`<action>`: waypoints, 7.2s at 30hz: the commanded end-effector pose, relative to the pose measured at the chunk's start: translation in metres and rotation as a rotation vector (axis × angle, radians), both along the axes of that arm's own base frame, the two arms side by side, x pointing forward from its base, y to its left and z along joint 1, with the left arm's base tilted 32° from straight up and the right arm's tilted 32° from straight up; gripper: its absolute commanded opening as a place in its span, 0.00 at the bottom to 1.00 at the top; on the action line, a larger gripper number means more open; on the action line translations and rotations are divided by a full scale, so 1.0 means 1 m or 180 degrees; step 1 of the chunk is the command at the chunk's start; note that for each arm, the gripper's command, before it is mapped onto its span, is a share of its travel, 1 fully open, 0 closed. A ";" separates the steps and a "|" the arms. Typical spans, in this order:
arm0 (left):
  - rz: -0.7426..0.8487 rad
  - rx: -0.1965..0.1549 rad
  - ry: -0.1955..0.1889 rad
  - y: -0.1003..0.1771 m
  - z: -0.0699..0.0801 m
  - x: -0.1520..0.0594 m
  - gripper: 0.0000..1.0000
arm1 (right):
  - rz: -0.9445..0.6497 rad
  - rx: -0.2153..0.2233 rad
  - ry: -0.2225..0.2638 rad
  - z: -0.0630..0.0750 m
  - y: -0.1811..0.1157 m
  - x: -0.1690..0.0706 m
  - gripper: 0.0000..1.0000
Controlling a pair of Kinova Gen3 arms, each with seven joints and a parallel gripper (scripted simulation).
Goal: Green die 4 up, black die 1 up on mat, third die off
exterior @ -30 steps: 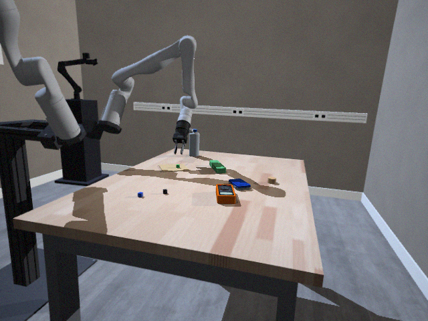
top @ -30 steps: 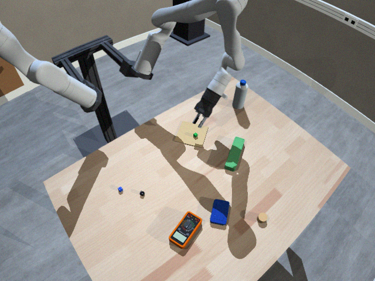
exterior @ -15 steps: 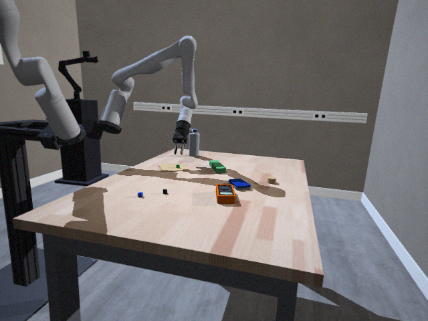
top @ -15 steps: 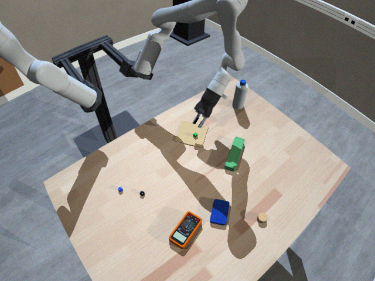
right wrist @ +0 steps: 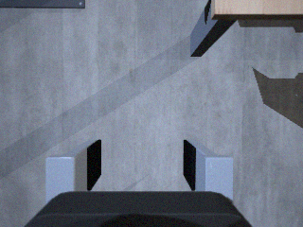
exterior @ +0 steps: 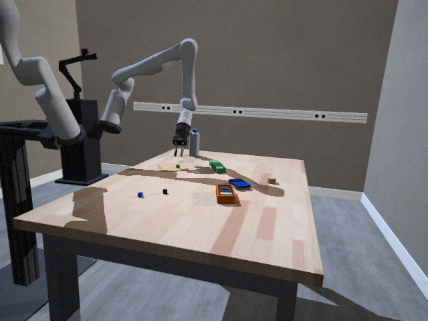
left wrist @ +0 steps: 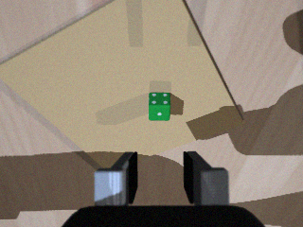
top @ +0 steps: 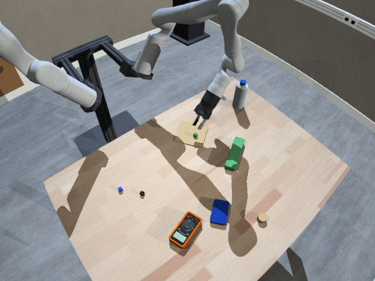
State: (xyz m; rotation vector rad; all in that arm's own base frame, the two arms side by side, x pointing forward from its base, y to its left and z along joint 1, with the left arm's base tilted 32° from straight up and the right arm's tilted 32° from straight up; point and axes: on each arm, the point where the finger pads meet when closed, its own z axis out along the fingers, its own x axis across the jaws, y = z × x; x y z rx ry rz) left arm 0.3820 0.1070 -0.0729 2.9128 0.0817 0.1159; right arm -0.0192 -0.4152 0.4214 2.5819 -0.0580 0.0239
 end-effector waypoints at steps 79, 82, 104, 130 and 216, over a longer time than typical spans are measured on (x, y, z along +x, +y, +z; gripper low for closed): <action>-0.0002 -0.0002 -0.0004 0.030 -0.048 0.002 0.34 | 0.0000 -0.0005 -0.0001 0.001 0.000 0.000 1.00; -0.0002 -0.0002 -0.0004 0.030 -0.048 0.002 0.34 | 0.0000 -0.0005 -0.0001 0.001 0.000 0.000 1.00; -0.0002 -0.0002 -0.0004 0.029 -0.047 0.002 0.34 | 0.0000 -0.0005 -0.0001 0.001 0.000 0.000 1.00; -0.0002 -0.0002 -0.0004 -0.007 0.011 0.000 0.34 | 0.0000 -0.0005 -0.0001 0.001 0.000 0.000 1.00; 0.0120 0.1678 0.0107 -0.018 0.011 0.001 0.34 | 0.0000 -0.0005 -0.0001 0.001 0.000 0.000 1.00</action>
